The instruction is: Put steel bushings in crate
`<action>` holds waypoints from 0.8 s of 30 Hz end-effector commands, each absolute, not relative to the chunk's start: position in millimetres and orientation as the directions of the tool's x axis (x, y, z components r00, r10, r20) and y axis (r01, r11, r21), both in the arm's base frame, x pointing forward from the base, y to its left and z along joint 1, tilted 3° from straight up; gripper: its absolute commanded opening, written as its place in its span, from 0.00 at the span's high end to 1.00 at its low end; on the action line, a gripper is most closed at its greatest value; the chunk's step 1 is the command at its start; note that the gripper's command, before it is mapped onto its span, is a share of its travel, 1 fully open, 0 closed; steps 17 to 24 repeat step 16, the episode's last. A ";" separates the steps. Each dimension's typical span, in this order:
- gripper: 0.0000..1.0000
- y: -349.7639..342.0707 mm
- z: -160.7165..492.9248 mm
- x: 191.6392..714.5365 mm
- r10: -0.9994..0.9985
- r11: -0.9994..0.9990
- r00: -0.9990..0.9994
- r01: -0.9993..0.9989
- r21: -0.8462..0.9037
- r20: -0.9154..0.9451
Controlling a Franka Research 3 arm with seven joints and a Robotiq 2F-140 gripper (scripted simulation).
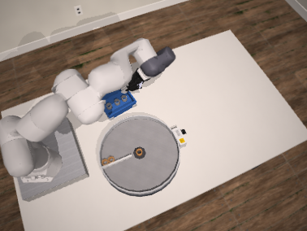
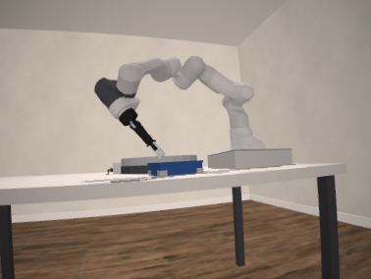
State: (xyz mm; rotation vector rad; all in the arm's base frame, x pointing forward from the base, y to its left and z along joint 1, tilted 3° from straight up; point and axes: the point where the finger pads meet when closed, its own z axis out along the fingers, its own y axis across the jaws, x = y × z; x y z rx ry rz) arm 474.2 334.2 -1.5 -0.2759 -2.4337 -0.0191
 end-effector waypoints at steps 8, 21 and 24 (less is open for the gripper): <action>0.93 336.1 36.0 470.1 0.200 0.976 -0.737 0.207 -0.066 0.646; 0.93 336.1 36.0 470.1 0.200 0.976 -0.737 0.207 -0.066 0.646; 0.93 336.1 36.0 470.1 0.200 0.976 -0.737 0.207 -0.066 0.646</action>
